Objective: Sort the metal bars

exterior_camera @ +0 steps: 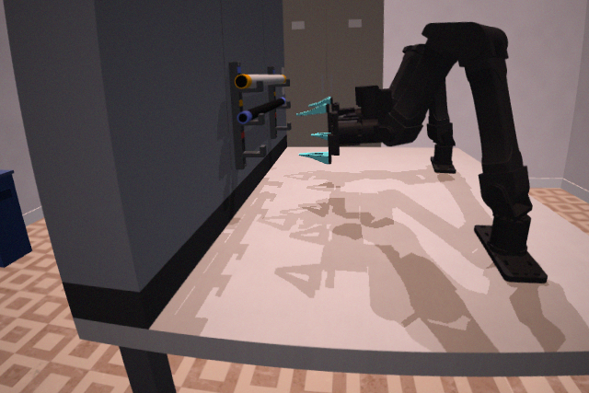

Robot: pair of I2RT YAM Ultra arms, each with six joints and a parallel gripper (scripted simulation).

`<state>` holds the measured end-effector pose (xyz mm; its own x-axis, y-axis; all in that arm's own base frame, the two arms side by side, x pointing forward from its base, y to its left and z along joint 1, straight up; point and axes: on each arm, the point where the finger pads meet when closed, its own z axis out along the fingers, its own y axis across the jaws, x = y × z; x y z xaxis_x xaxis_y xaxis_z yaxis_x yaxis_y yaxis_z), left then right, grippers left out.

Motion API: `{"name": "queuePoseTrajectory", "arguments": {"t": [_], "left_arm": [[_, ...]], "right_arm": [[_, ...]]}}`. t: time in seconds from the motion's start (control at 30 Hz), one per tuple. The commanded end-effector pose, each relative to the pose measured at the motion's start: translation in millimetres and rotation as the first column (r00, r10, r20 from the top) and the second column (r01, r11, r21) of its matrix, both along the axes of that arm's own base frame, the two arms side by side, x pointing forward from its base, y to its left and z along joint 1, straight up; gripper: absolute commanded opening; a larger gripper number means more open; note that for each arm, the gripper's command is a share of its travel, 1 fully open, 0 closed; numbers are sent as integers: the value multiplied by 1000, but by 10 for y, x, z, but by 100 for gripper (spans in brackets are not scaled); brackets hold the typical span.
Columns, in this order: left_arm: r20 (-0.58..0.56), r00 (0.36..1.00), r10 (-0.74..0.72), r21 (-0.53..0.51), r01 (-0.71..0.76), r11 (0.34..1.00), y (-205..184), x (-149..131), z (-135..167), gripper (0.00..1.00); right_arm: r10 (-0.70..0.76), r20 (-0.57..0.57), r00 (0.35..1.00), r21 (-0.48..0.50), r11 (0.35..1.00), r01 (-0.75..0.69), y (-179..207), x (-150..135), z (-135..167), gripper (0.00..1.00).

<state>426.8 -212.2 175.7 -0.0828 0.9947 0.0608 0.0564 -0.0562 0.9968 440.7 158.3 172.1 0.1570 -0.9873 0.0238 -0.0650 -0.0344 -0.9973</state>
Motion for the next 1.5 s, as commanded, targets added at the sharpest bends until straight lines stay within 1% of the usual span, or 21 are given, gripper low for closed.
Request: {"name": "queuePoseTrajectory", "arguments": {"t": [0.0, 0.3, 1.47], "left_arm": [[56, 998, -1, -56, 5, 998, -15, 143, 127, 100], [56, 998, -1, -56, 5, 998, 2, 343, -51, 100], [56, 998, -1, -56, 5, 998, 2, 343, -51, 100]], "right_arm": [[3, 65, 998, 34, 999, -5, 33, 153, 163, 100], [3, 65, 998, 34, 999, -5, 65, 351, -15, 100], [3, 65, 998, 34, 999, -5, 65, 351, -15, 100]]}}
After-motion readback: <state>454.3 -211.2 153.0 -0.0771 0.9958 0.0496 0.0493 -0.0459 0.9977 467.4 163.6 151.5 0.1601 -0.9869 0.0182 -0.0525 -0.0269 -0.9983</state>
